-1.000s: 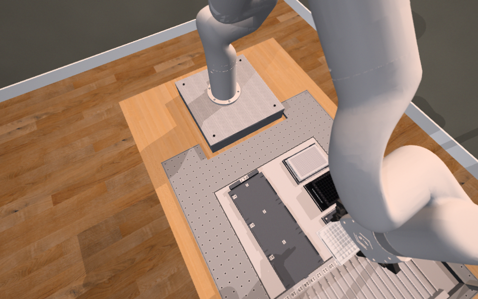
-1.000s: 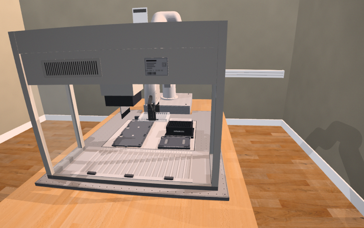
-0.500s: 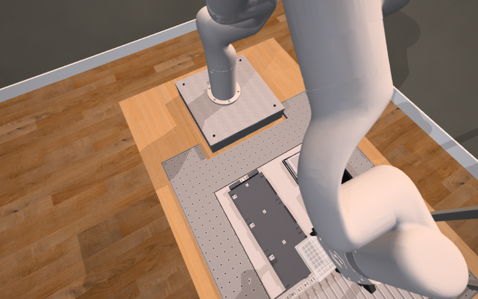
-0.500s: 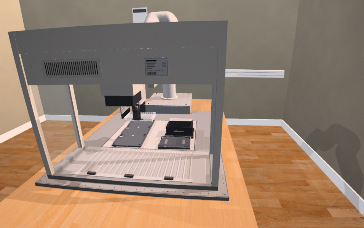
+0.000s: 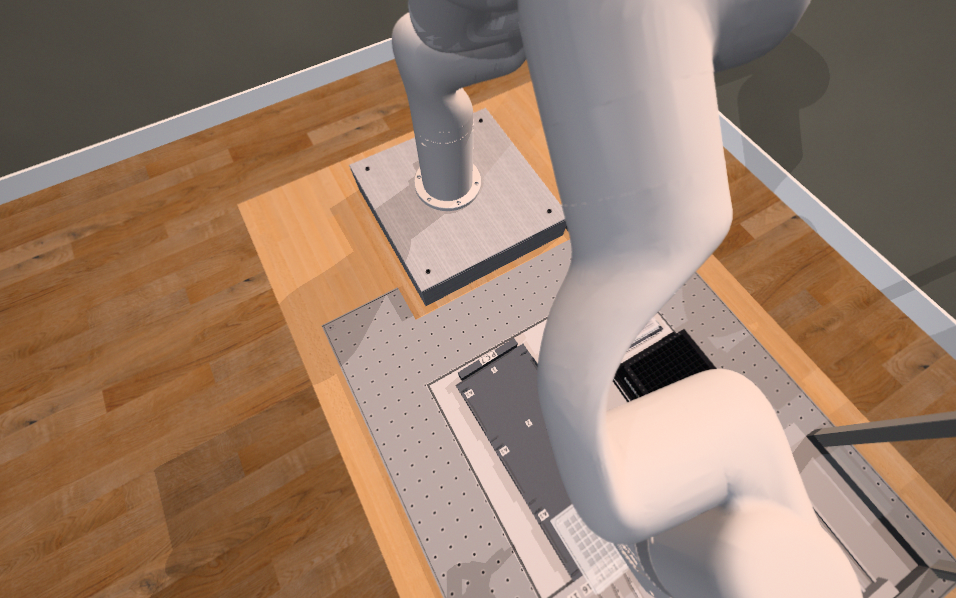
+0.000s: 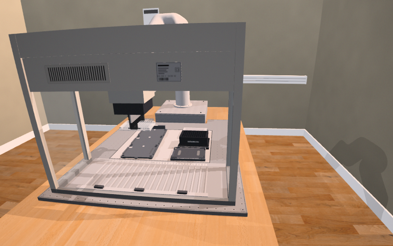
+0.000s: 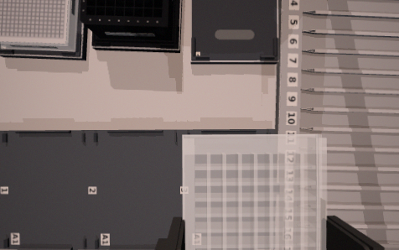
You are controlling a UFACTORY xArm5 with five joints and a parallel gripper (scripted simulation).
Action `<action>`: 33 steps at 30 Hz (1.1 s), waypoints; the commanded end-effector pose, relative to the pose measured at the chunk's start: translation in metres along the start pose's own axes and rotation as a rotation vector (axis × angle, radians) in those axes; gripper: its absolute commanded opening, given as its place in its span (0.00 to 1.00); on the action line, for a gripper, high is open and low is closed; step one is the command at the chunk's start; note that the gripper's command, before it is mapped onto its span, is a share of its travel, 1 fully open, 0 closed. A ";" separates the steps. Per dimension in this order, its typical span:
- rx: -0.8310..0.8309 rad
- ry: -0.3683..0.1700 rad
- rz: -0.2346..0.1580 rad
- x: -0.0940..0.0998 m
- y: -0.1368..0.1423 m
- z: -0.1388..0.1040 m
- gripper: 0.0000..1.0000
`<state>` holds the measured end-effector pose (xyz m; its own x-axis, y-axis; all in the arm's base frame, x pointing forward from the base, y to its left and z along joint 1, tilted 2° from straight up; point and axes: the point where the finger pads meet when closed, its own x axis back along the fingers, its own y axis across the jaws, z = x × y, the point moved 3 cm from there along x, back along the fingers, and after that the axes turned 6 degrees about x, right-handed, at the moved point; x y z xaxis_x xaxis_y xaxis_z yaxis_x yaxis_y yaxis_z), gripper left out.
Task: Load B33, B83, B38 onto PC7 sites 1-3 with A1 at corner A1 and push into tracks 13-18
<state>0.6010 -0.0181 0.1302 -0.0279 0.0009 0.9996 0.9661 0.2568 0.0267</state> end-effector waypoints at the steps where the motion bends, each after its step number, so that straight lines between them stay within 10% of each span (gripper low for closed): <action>1: 0.001 0.009 -0.007 0.002 0.001 -0.004 0.00; 33: 0.001 0.009 -0.007 -0.018 0.001 -0.003 0.00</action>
<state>0.6021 -0.0208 0.1172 -0.0274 0.0010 0.9996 0.9658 0.2578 0.0262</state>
